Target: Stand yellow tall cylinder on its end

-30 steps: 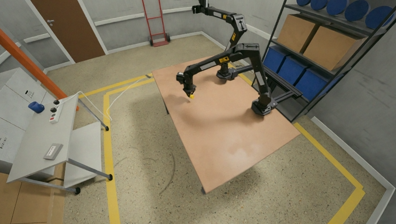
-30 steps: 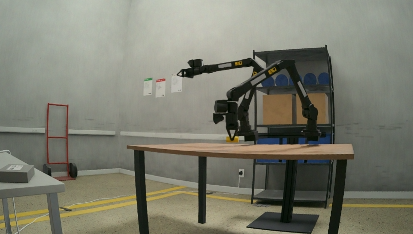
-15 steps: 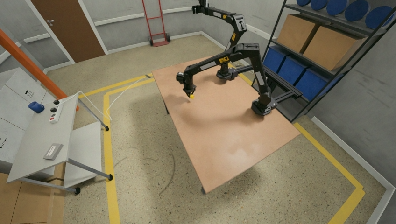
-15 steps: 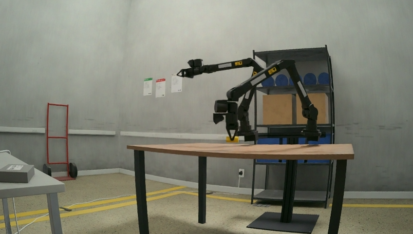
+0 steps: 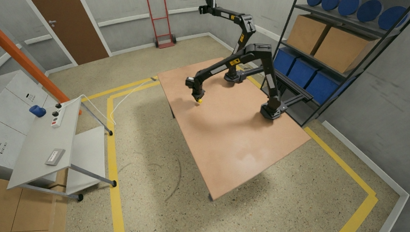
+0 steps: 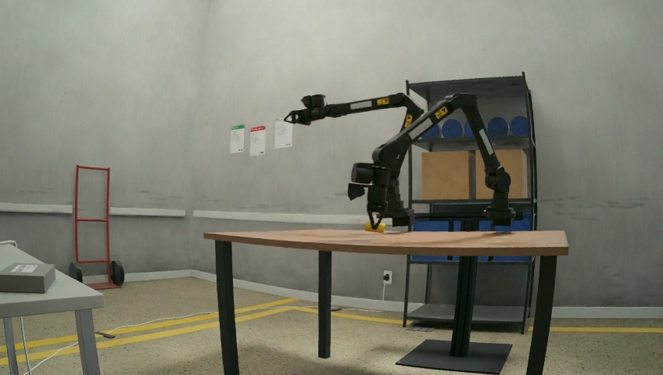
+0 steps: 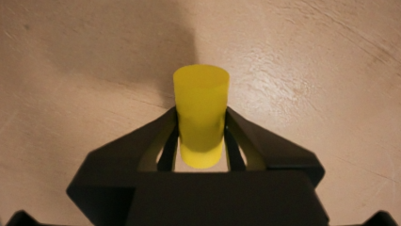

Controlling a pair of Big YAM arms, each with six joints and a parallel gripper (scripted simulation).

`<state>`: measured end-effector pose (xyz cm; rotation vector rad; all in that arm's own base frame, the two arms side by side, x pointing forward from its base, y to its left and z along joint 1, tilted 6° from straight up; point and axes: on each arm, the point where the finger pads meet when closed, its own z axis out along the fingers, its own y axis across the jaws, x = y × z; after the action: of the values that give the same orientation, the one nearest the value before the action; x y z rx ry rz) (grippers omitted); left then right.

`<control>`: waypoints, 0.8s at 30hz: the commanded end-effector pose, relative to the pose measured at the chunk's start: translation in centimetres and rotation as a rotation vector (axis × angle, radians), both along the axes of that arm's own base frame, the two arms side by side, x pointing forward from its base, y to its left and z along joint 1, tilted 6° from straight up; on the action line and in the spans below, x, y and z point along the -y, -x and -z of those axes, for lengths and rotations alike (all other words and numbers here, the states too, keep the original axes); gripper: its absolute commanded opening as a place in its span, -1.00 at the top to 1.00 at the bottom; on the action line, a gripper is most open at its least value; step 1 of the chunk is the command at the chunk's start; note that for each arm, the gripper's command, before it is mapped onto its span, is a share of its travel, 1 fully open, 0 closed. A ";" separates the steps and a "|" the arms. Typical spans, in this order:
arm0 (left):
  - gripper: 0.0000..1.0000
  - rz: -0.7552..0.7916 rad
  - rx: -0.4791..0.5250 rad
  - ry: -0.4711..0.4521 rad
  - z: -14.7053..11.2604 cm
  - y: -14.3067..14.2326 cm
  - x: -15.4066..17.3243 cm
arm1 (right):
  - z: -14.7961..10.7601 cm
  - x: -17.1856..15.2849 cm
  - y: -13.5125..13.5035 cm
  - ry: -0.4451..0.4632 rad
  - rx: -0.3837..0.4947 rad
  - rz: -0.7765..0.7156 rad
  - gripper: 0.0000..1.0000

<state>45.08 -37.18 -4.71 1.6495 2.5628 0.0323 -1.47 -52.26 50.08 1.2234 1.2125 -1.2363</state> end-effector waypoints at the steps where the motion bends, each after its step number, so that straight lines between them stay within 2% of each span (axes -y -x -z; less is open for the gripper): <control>1: 0.38 0.012 0.098 0.111 -3.2 -2.1 0.5 | -3.6 -0.6 0.5 0.077 0.013 0.012 -1.00; 6: 0.38 0.027 0.122 0.159 -3.4 -1.7 0.9 | -3.6 -0.6 0.5 0.077 0.013 0.012 -1.00; 7: 0.38 0.038 0.152 0.184 -4.8 -2.7 2.4 | -3.6 -0.6 0.5 0.077 0.013 0.012 -1.00; 8: 0.38 0.041 0.160 0.191 -5.2 -3.0 2.9 | -3.6 -0.6 0.5 0.077 0.013 0.012 -1.00; 17: 0.38 0.027 0.128 0.173 -3.3 -1.8 0.8 | -3.6 -0.6 0.5 0.077 0.013 0.012 -1.00; 24: 0.38 0.036 0.210 0.346 -3.3 -2.1 0.4 | -3.6 -0.6 0.5 0.077 0.013 0.012 -1.00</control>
<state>45.20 -37.64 -4.27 1.5379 2.3445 -0.1951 -1.47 -52.26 50.08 1.2234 1.2125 -1.2363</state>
